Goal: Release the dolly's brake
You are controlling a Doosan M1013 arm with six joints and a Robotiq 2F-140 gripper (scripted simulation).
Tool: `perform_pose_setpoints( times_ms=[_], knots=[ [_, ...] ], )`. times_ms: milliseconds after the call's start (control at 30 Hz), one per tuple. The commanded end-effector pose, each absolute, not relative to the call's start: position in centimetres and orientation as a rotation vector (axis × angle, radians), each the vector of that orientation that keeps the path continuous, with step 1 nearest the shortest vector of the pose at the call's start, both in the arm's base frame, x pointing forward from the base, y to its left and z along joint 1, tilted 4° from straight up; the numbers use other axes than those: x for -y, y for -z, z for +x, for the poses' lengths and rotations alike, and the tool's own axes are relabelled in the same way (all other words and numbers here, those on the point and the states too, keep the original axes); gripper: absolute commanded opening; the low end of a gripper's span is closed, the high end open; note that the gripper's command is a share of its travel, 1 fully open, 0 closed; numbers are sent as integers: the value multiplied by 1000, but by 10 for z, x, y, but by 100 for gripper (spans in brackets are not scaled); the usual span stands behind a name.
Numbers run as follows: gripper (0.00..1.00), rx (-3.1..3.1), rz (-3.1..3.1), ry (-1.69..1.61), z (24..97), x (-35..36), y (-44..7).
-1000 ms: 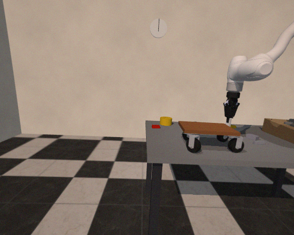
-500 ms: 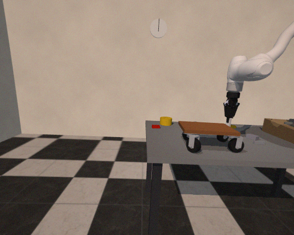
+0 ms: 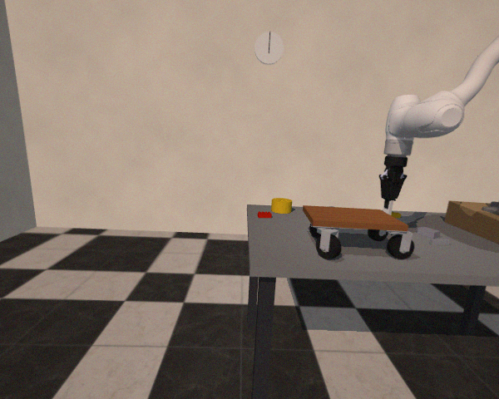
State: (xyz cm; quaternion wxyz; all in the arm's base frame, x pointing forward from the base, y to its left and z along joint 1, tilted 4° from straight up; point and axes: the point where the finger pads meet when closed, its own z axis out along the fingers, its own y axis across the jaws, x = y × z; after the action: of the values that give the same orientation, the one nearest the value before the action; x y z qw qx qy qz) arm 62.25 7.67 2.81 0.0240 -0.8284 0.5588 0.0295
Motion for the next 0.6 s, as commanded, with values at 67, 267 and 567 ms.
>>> perform_pose_setpoints(
  times_ms=[67, 267, 567],
  knots=[
    [0, -1729, -2563, -91, 622, -77, -27],
    [0, -1729, -2563, -91, 622, -77, -25],
    [0, -1729, -2563, -91, 622, -77, -21]
  ],
)
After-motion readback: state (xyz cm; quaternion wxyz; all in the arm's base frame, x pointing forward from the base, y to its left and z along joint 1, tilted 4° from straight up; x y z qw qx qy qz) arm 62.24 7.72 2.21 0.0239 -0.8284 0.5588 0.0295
